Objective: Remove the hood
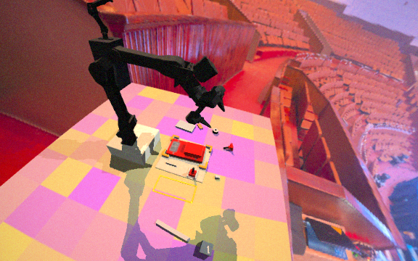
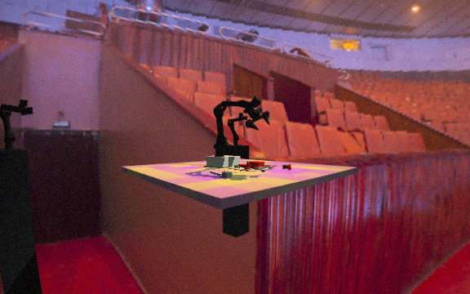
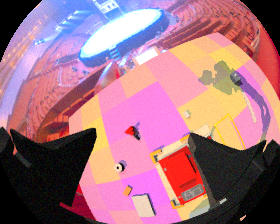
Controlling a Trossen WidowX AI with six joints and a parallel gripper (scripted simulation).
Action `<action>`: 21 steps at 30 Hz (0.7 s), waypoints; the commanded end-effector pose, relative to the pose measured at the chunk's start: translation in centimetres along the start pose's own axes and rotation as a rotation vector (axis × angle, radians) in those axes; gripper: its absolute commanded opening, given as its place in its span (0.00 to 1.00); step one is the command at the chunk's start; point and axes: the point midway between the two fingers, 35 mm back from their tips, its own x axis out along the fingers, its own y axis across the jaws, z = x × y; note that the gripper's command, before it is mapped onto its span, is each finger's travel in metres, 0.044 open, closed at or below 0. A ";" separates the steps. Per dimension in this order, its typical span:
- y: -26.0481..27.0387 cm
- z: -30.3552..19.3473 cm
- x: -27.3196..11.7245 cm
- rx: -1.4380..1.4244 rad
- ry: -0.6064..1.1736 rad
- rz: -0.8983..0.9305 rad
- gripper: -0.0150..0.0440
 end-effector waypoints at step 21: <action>-9.1 -13.5 8.8 -0.616 0.743 -0.267 1.00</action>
